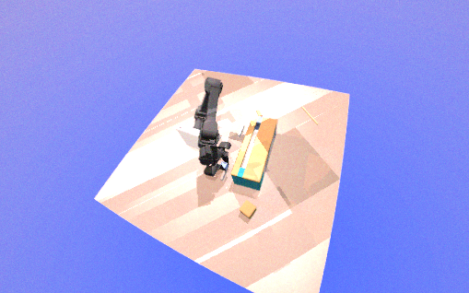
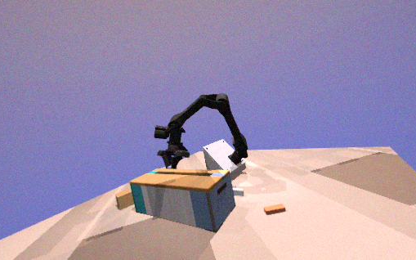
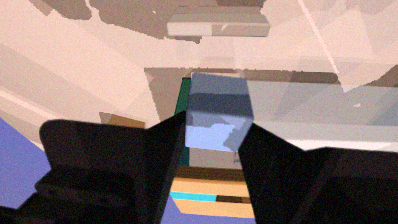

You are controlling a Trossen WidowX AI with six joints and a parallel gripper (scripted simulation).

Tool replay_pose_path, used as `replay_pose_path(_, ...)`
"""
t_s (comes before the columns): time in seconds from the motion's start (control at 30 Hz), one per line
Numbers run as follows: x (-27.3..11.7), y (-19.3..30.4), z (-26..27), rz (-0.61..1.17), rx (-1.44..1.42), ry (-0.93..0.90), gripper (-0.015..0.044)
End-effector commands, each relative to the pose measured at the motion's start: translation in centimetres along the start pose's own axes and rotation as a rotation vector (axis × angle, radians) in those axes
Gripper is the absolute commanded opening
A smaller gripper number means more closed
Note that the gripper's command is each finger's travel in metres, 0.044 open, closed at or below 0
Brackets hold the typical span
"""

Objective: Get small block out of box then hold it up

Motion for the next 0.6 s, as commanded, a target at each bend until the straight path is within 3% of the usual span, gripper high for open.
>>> replay_pose_path(0.0,-1.8,-0.3,-1.2,0.005,0.080,-0.036,0.0000)
replay_pose_path(0.57,-7.2,-1.8,-5.5,0.048,0.345,-0.161,0.0000)
Point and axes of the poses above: the point midway between the two fingers, 35 mm back from their tips, its own x axis out along the fingers, its own z axis across the jaws, y = z × x, the point moved 6 cm from there along -x, back along the fingers, and after that the axes turned 1 degree about x, right-handed, at the moved point
